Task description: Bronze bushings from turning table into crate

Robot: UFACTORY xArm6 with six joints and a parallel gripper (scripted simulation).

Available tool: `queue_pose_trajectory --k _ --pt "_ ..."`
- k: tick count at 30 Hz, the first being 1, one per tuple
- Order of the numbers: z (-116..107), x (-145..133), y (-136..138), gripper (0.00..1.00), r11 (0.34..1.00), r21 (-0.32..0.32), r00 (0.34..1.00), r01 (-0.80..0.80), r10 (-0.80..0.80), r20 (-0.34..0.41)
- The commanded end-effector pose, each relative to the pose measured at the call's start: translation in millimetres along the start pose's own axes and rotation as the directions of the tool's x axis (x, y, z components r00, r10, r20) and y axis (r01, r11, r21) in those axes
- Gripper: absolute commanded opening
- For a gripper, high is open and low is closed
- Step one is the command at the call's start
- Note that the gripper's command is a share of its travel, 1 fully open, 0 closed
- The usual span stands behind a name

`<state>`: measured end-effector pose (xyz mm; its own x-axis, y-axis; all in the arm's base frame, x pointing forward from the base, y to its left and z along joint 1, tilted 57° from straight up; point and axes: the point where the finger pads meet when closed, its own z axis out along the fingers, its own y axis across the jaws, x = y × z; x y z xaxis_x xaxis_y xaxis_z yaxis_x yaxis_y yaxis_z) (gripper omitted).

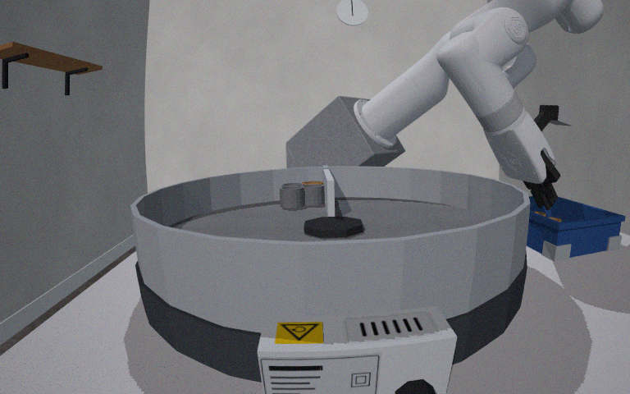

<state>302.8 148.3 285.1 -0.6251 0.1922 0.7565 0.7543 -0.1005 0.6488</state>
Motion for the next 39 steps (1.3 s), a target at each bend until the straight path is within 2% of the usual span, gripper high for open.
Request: queue_pose_trajectory --k 1,20,39 --pt "-13 11 0 0.12 1.000 -0.001 1.000 0.002 -0.002 0.001" --pt "-65 54 0 0.12 1.000 -0.001 1.000 0.002 -0.002 0.001" --pt "-69 57 0 0.12 1.000 -0.001 1.000 0.002 -0.002 0.001"
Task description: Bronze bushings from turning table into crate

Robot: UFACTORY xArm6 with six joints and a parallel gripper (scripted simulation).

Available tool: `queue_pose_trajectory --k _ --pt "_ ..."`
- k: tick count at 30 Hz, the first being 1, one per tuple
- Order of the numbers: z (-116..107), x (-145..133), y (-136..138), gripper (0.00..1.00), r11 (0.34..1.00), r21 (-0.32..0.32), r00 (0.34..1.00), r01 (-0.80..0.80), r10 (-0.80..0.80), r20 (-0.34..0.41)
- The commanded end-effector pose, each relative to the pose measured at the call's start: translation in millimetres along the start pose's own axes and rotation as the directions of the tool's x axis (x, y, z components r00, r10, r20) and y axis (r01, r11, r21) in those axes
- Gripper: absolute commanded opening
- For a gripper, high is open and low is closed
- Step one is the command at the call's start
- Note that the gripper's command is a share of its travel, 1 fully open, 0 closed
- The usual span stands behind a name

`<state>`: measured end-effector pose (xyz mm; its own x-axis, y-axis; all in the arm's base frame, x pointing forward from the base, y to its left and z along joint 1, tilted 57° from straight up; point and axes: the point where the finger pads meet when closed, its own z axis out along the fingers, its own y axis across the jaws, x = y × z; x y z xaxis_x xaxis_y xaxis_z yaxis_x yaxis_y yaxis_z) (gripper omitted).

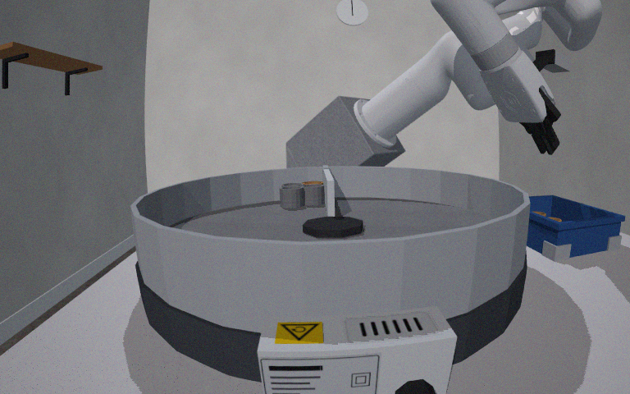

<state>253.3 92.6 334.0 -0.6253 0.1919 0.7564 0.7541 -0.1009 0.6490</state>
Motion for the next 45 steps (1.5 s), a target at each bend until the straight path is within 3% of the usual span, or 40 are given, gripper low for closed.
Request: queue_pose_trajectory --k 1,35,36,45 --pt "-1 0 0 0.12 1.000 0.000 1.000 0.001 -0.001 0.001" --pt "-1 0 0 0.12 1.000 0.000 1.000 0.001 -0.001 0.001" --pt "-1 0 0 0.40 1.000 0.000 1.000 0.001 -0.001 0.001" --pt "-10 -12 -3 0.40 1.000 0.006 0.999 0.023 -0.023 0.029"
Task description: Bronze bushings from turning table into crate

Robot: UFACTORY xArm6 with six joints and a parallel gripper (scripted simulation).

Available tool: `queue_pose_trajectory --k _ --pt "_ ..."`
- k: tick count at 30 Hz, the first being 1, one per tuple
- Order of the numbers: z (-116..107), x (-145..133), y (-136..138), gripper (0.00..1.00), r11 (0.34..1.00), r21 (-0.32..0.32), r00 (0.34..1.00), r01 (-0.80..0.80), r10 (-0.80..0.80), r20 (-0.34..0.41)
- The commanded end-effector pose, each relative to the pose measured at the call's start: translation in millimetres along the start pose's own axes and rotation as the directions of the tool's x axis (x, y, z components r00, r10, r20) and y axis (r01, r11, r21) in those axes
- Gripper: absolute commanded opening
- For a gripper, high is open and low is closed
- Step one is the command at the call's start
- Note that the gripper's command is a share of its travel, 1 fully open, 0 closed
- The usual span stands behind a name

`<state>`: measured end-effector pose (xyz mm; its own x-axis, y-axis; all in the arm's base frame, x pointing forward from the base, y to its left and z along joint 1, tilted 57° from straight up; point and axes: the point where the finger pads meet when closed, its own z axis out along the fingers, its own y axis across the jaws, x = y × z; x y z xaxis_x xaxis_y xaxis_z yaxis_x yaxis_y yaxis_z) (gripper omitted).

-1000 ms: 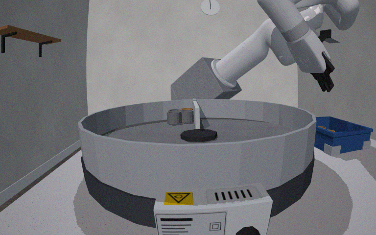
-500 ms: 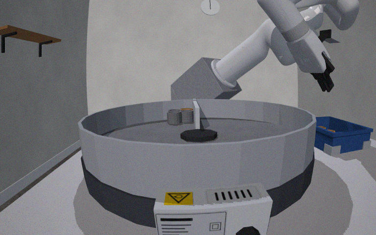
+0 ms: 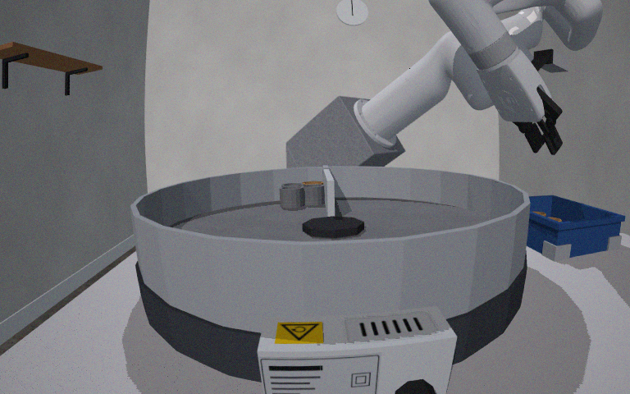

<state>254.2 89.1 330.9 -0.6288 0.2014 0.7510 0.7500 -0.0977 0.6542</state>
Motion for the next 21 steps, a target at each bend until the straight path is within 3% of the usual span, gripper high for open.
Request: queue_pose_trajectory --k 1,6,21 --pt "-10 -12 -3 0.40 1.000 0.007 0.999 0.022 -0.022 0.027" --pt "-21 -25 -8 0.40 0.999 0.017 0.997 0.046 -0.047 0.055" --pt "-89 -108 -38 0.40 0.978 0.094 0.952 0.188 -0.205 0.228"
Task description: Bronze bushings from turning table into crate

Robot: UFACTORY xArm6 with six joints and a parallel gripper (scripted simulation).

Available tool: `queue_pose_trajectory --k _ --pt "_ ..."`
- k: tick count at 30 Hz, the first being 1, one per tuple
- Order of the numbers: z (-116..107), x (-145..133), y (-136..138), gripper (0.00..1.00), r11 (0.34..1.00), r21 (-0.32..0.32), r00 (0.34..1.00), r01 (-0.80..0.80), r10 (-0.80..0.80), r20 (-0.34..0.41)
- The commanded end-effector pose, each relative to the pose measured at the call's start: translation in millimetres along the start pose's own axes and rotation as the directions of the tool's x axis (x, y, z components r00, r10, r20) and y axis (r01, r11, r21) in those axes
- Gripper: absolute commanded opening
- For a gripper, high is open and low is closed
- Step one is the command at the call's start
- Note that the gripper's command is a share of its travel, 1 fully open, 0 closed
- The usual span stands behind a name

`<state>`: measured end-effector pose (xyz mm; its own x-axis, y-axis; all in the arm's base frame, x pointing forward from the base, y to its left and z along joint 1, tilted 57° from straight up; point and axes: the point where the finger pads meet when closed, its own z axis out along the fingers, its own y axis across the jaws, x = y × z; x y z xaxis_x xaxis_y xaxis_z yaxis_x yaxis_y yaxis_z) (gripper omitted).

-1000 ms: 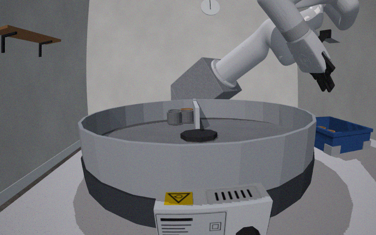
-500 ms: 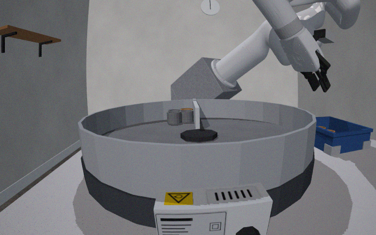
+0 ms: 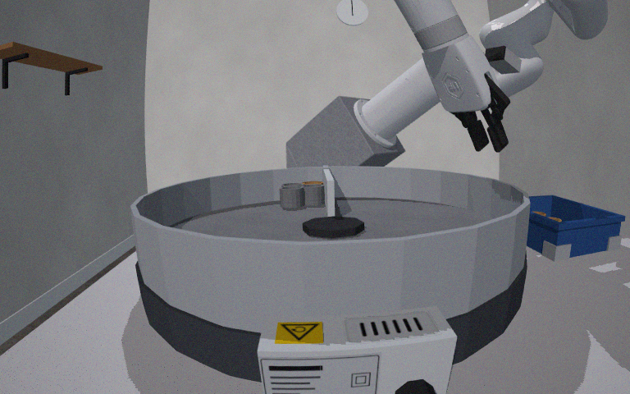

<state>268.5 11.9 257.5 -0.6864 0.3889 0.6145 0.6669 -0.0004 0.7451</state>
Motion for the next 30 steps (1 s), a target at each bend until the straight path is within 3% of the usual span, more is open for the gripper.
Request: queue_pose_trajectory --k 1,17,19,30 --pt "-17 -31 -14 0.40 0.998 0.015 0.997 0.053 -0.054 0.050" --pt "-67 -121 -61 0.40 0.976 0.094 0.950 0.198 -0.214 0.225" --pt "-67 -121 -61 0.40 0.976 0.094 0.950 0.198 -0.214 0.225" --pt "-104 -188 -96 0.40 0.942 0.168 0.879 0.291 -0.333 0.342"
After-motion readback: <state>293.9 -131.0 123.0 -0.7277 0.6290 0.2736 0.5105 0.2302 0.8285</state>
